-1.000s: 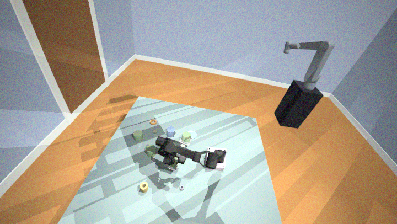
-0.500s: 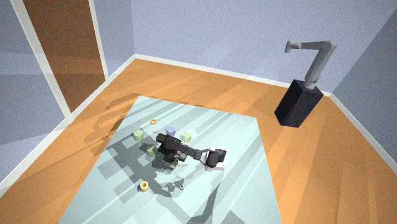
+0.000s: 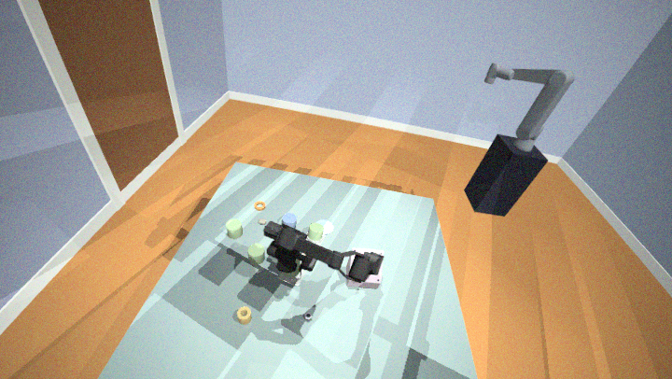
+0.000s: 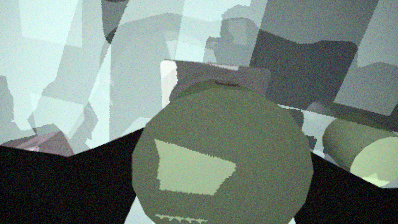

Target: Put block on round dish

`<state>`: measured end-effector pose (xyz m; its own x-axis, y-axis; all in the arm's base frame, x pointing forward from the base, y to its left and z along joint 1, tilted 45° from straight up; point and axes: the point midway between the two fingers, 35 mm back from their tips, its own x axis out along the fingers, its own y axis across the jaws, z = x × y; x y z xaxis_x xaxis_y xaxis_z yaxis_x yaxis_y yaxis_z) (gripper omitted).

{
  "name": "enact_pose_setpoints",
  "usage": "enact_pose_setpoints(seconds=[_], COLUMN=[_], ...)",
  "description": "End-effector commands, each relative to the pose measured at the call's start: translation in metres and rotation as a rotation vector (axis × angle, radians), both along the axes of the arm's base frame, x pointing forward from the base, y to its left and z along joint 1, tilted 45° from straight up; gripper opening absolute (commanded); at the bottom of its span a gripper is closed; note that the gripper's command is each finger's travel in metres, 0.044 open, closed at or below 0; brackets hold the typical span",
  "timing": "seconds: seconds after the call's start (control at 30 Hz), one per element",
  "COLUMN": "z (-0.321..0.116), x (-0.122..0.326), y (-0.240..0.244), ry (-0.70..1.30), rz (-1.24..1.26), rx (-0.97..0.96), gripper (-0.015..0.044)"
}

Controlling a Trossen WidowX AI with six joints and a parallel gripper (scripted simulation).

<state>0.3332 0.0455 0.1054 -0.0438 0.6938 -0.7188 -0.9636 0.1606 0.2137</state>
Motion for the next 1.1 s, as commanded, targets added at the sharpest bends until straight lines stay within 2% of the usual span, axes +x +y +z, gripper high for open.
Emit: enact_pose_setpoints(seconds=[0.0, 1.07], z=[0.006, 0.028], x=[0.002, -0.004], y=[-0.007, -0.024], ry=[-0.012, 0.0], rz=[-0.005, -0.001], rx=[-0.002, 0.008], gripper=[0.0, 0.0])
